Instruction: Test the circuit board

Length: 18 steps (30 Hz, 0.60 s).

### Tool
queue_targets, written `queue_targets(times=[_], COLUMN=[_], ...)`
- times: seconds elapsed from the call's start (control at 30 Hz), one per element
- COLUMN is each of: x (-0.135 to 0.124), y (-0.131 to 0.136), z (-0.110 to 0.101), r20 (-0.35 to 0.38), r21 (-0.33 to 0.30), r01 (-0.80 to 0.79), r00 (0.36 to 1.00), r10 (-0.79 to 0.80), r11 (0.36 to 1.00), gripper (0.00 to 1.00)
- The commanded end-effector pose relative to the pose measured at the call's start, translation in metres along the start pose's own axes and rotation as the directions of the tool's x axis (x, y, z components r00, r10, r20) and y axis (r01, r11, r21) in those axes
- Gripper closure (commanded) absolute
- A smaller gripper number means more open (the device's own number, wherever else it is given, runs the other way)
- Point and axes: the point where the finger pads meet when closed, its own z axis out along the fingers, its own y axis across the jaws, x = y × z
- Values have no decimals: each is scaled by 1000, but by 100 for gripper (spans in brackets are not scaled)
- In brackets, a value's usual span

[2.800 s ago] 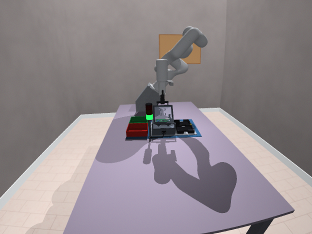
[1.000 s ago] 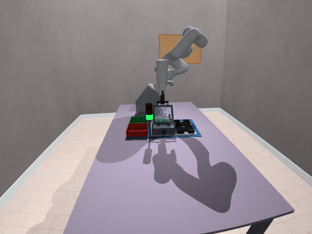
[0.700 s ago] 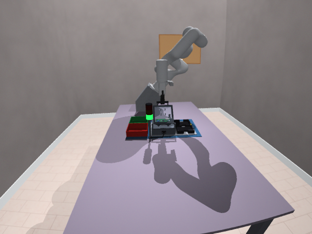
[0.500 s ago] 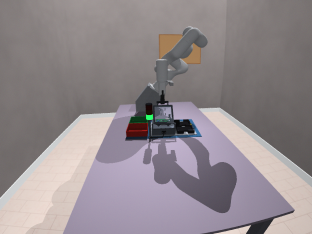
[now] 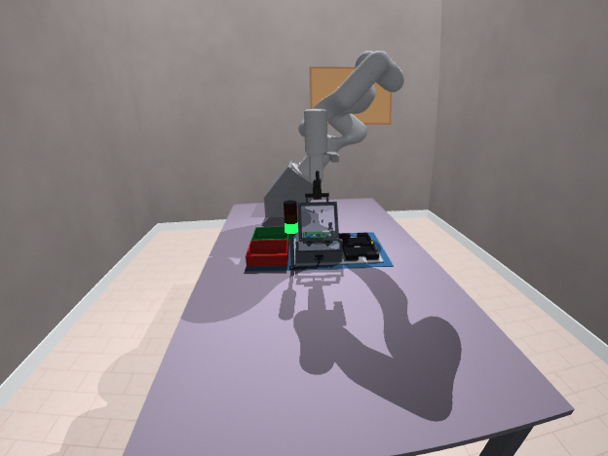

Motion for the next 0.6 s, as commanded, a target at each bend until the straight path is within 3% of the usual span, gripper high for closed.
queue_targets(times=[0.0, 0.57], x=[0, 0], y=[12, 26], z=[-9, -17], r20=[0, 0], r21=[-1, -1], r01=[0, 0], r00=[1000, 1000], r10=[0, 0], r11=[1000, 1000], gripper=[100, 100])
